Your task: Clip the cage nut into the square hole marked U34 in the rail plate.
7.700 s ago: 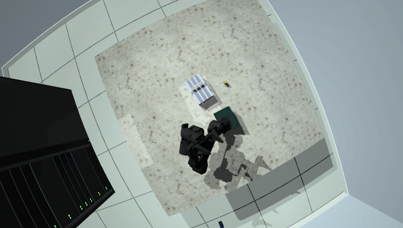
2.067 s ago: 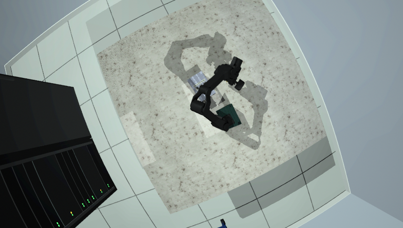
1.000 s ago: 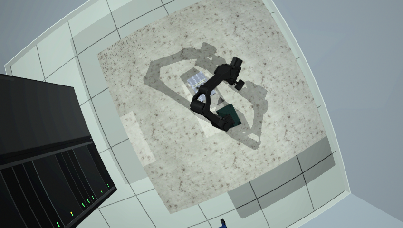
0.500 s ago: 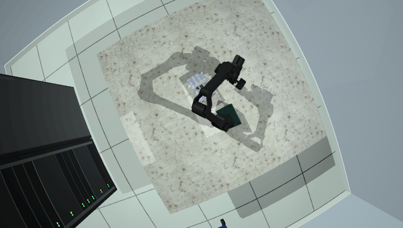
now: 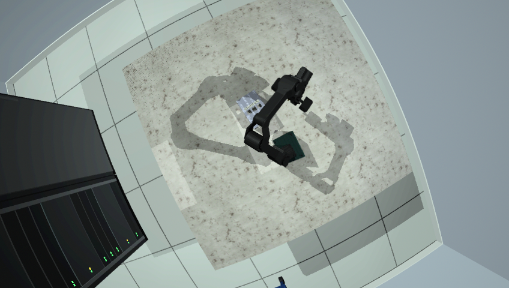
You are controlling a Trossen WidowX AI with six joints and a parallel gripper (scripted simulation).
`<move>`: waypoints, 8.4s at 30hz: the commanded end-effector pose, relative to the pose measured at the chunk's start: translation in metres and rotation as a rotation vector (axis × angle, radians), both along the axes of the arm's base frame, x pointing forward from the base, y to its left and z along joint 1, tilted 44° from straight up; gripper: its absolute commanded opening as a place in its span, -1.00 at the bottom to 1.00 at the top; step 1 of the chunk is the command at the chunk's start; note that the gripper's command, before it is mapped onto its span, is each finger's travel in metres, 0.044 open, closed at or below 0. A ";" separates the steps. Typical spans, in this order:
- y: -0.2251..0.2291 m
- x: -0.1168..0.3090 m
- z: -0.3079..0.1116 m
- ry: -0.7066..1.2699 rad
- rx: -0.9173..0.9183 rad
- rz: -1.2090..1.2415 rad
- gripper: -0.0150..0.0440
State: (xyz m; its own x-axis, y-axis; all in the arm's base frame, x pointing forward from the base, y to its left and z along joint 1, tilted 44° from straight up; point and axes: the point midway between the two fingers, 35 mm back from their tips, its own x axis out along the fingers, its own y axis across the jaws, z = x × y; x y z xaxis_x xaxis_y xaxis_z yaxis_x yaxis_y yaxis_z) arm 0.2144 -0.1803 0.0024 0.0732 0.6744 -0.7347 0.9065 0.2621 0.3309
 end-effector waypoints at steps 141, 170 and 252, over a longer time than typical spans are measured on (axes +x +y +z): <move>0.167 0.045 0.110 -0.806 -0.076 0.881 -0.40; 0.166 0.045 0.108 -0.798 -0.091 0.886 -0.40; 0.171 0.045 0.109 -0.739 -0.208 0.925 -0.40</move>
State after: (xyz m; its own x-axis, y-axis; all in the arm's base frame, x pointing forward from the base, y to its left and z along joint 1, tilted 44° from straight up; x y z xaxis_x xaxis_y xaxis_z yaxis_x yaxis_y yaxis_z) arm 0.2592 -0.0091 0.1113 0.0720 0.5747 -0.8152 -0.0468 0.8184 0.5728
